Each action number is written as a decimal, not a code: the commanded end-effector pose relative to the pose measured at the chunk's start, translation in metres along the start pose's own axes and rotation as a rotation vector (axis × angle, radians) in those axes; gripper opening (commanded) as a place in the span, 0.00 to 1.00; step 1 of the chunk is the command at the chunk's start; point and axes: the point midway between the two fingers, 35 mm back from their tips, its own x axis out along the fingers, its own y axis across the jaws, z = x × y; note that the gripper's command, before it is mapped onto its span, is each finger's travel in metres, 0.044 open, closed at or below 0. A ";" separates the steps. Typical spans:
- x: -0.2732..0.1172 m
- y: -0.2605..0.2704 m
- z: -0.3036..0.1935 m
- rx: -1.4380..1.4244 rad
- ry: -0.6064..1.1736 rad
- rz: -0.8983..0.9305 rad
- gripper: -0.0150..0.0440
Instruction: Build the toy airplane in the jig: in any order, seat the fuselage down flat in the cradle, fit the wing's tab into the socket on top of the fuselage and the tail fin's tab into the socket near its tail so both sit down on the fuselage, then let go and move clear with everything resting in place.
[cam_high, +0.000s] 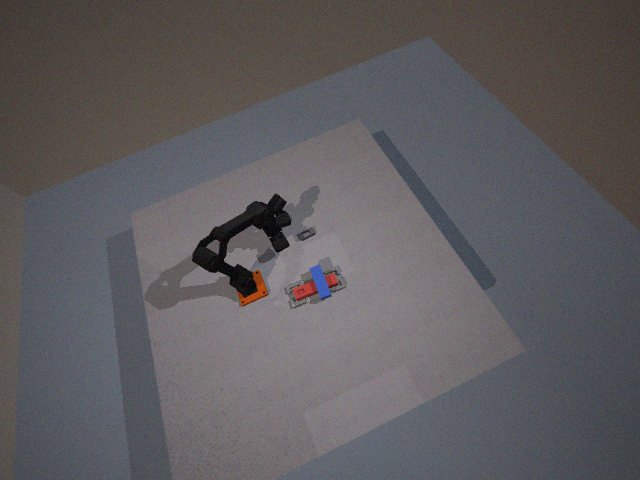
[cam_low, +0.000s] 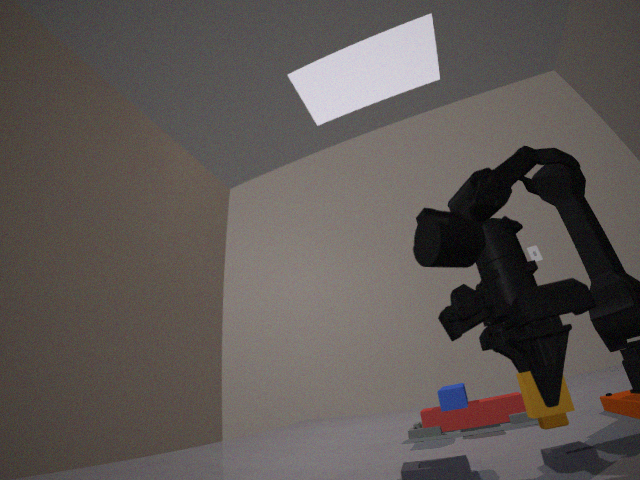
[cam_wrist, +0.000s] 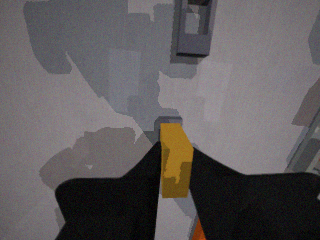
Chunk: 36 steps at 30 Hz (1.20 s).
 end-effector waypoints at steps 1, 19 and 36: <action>-0.013 0.002 0.002 -0.003 -0.002 0.001 0.25; -0.068 0.001 -0.002 0.000 0.022 -0.027 0.25; -0.096 -0.015 -0.001 0.010 0.034 -0.042 0.25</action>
